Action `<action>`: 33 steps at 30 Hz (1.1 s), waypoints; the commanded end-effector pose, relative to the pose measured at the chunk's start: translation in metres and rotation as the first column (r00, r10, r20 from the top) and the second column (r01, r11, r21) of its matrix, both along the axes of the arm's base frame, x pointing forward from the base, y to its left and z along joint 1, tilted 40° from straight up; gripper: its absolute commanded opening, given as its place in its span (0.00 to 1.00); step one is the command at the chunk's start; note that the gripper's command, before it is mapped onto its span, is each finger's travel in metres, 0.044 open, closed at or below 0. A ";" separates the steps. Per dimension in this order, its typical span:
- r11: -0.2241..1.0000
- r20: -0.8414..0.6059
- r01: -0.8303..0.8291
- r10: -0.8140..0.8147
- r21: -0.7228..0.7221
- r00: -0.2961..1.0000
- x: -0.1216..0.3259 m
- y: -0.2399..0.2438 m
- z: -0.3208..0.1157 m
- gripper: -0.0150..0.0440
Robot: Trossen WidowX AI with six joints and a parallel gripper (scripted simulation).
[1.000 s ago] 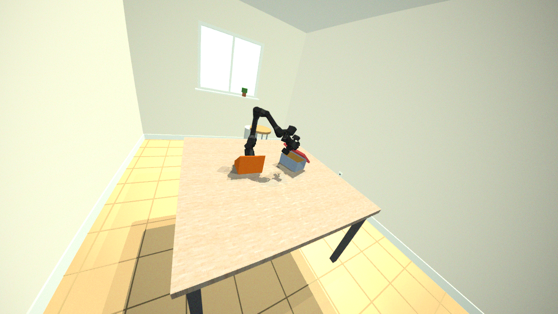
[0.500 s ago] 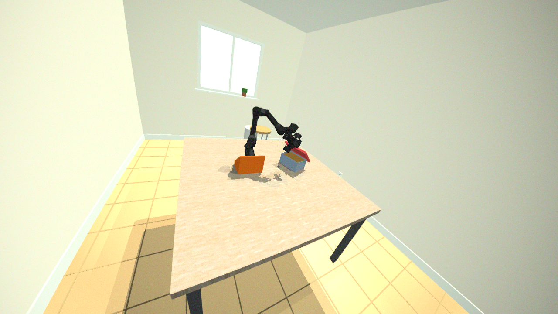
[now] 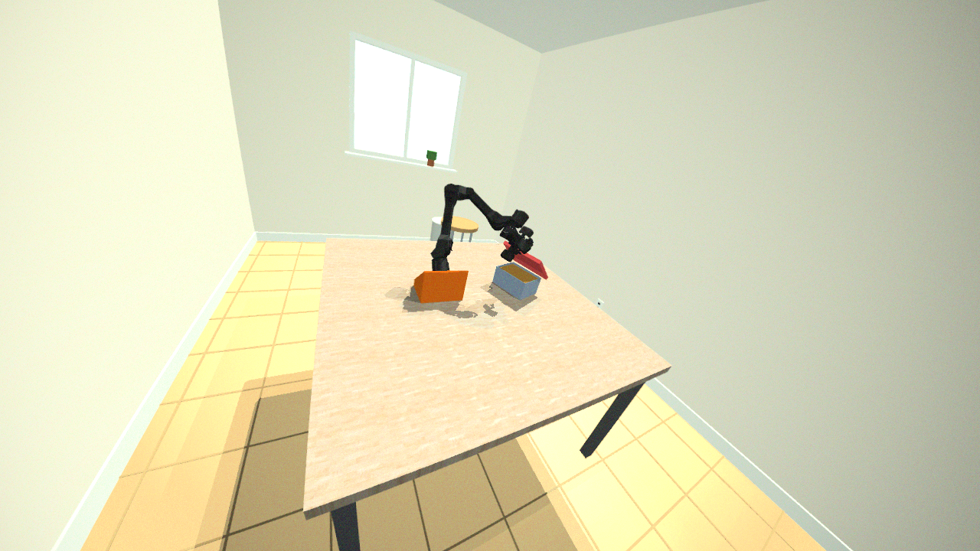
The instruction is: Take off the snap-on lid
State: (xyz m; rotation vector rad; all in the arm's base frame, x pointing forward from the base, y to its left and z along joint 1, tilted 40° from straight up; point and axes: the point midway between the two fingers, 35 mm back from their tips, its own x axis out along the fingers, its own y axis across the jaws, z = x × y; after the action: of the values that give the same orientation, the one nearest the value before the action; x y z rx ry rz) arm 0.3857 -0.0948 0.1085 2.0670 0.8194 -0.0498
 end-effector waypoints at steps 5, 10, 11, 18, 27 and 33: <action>1.000 0.018 0.001 -0.001 -0.010 1.000 0.001 -0.009 0.012 0.25; 1.000 0.018 0.001 -0.001 -0.010 1.000 0.000 -0.014 0.017 0.25; 1.000 0.018 0.001 -0.001 -0.010 1.000 0.000 -0.014 0.018 0.25; 1.000 0.017 0.001 -0.001 -0.010 1.000 -0.001 -0.020 0.025 0.25; 1.000 0.017 0.001 -0.001 -0.009 1.000 -0.008 -0.005 0.027 0.25; 1.000 0.017 0.001 -0.001 -0.009 1.000 -0.013 0.004 0.034 0.25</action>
State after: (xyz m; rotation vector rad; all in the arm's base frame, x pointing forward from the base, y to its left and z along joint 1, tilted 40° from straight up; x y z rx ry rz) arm 0.3748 -0.0922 0.1385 2.0585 0.8173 -0.0336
